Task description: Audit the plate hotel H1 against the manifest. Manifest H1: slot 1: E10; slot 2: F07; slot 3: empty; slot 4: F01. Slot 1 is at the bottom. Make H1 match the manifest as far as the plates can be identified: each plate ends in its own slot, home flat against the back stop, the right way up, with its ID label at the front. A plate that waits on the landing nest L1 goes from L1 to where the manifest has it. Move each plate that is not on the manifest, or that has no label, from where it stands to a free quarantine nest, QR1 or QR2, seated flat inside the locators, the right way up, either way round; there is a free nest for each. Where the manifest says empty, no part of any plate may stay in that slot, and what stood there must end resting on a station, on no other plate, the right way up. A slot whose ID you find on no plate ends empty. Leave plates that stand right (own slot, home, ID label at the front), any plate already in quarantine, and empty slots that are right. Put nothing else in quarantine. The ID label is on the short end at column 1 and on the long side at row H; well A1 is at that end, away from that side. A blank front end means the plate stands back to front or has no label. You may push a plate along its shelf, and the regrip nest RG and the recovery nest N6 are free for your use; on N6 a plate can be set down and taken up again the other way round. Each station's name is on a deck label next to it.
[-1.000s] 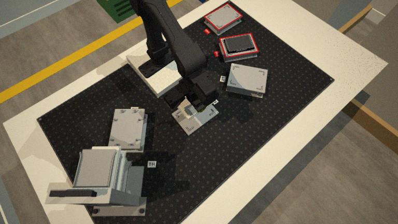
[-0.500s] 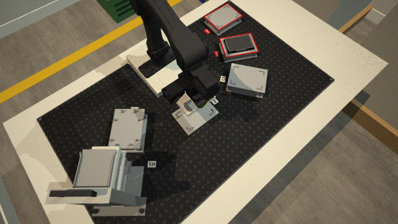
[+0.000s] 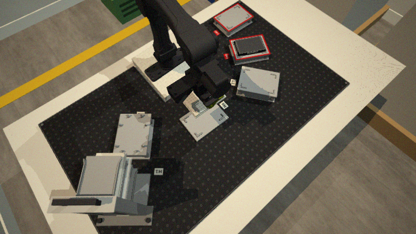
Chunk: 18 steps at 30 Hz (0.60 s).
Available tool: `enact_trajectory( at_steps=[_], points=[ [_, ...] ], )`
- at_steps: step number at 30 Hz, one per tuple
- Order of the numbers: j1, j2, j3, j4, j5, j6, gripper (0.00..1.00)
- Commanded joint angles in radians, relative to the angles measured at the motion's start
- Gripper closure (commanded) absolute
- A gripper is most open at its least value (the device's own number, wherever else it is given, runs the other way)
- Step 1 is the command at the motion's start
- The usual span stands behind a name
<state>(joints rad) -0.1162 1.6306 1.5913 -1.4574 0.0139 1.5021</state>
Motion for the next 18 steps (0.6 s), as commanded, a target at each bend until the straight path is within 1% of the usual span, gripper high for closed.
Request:
enact_trajectory(
  at_steps=[1, 3, 8, 13, 14, 18],
  points=[
    [0.003, -0.002, 0.043, -0.058, 0.000, 0.001, 0.14],
    [0.003, -0.002, 0.043, -0.058, 0.000, 0.001, 0.14],
    [0.004, 0.009, 0.110, -0.113, 0.000, 0.002, 0.14],
    [0.005, 0.023, 0.179, -0.112, 0.000, 0.002, 0.14],
    [0.004, 0.022, 0.156, -0.110, 0.000, 0.002, 0.14],
    [0.004, 0.025, 0.165, -0.110, 0.000, 0.002, 0.14]
  ],
)
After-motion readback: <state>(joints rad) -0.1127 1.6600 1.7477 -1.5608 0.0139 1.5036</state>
